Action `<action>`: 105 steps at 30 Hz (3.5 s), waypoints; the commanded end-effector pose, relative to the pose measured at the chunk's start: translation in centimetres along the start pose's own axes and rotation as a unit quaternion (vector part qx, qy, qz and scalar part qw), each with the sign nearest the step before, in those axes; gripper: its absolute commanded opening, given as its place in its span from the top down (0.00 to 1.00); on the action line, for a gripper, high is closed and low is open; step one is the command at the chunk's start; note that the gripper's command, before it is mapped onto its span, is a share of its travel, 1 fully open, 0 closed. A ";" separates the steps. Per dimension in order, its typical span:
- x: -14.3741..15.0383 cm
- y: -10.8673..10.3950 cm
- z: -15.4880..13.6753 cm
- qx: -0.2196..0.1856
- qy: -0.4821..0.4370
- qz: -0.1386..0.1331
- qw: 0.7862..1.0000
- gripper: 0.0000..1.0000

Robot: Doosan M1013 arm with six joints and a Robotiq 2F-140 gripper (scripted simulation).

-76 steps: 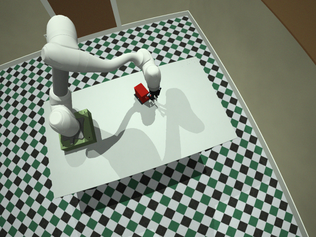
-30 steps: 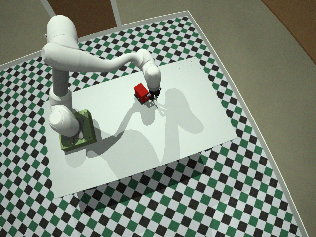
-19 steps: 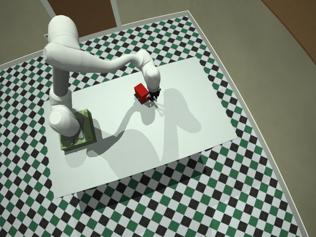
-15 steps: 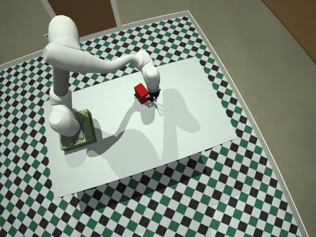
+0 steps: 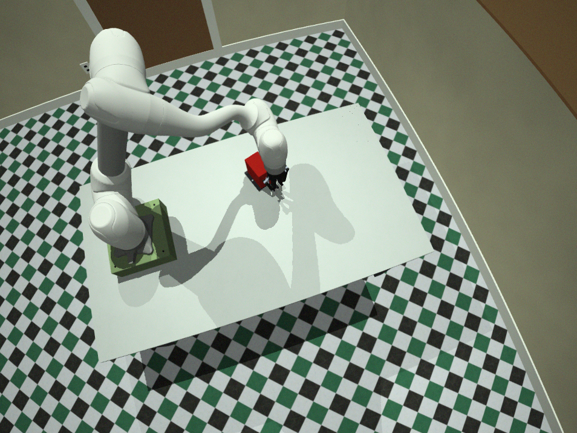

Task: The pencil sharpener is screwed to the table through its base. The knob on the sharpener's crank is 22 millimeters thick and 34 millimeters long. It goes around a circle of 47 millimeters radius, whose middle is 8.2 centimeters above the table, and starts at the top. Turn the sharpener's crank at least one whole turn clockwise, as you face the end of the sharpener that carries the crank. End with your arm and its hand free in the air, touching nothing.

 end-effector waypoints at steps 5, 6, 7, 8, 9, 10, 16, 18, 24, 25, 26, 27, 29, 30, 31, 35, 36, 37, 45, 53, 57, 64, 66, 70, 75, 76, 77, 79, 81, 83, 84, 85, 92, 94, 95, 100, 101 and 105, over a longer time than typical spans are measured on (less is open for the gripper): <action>1.6 0.5 0.6 0.000 0.000 0.000 1.000 1.00; 1.8 0.5 0.6 0.000 0.000 0.000 1.000 1.00; 2.0 0.5 0.6 0.000 0.000 0.000 1.000 1.00; 2.1 0.5 0.6 0.000 0.000 0.000 1.000 1.00; 2.3 0.5 0.7 0.000 0.000 0.000 1.000 1.00; 2.4 0.4 0.7 0.000 0.000 0.000 1.000 1.00; 2.8 0.4 0.8 0.000 0.000 0.000 1.000 1.00; 2.9 0.3 0.8 0.000 0.000 0.000 1.000 1.00; 3.1 0.3 0.8 0.000 0.000 0.000 1.000 1.00; 3.1 0.3 0.8 0.000 0.000 0.000 1.000 1.00; 3.1 0.3 0.8 0.000 0.000 0.000 1.000 1.00; 3.1 0.3 0.8 0.000 0.000 0.000 1.000 1.00; 3.1 0.3 0.8 0.000 0.000 0.000 1.000 1.00; 3.1 0.3 0.8 0.000 0.000 0.000 1.000 1.00; 3.1 0.3 0.8 0.000 0.000 0.000 1.000 1.00; 3.1 0.3 0.8 0.000 0.000 0.000 1.000 1.00; 3.1 0.3 0.8 0.000 0.000 0.000 1.000 1.00; 3.1 0.3 0.8 0.000 0.000 0.000 1.000 1.00; 3.1 0.3 0.8 0.000 0.000 0.000 1.000 1.00; 3.1 0.3 0.8 0.000 0.000 0.000 1.000 1.00; 3.1 0.3 0.8 0.000 0.000 0.000 1.000 1.00; 3.1 0.3 0.8 0.000 0.000 0.000 1.000 1.00; 3.1 0.3 0.8 0.000 0.000 0.000 1.000 1.00; 3.2 0.3 0.8 0.000 0.000 0.000 1.000 1.00; 3.6 0.2 0.9 0.000 0.000 0.000 1.000 1.00; 3.7 0.1 0.9 0.000 0.000 0.000 1.000 1.00; 3.8 0.1 0.9 0.000 0.000 0.000 1.000 1.00; 4.0 -0.1 1.0 0.000 0.000 0.000 1.000 1.00; 4.3 -0.2 1.0 0.000 0.000 0.000 1.000 1.00; 4.3 -0.2 1.0 0.000 0.000 0.000 1.000 1.00; 4.4 -0.3 1.0 0.000 0.000 0.000 1.000 1.00; 4.5 -0.4 1.1 0.000 0.000 0.000 1.000 1.00; 5.5 -1.3 1.2 0.000 0.000 0.000 1.000 1.00; 5.8 -1.7 1.3 0.000 0.000 0.000 1.000 1.00; 5.9 -1.9 1.3 0.000 0.000 0.000 1.000 1.00; 6.1 -2.4 1.4 0.000 0.000 0.000 1.000 1.00; 6.2 -2.6 1.4 0.000 0.000 0.000 1.000 1.00; 6.4 -3.5 1.4 0.000 0.000 0.000 1.000 1.00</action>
Point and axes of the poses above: the point where the finger pads meet when closed, its own y axis out along the fingers, its own x axis across the jaws, z = x × y, the point moved 6 cm from there along -y, back along the fingers, and after that the axes turned 10 degrees about y, right-handed, at the moved point
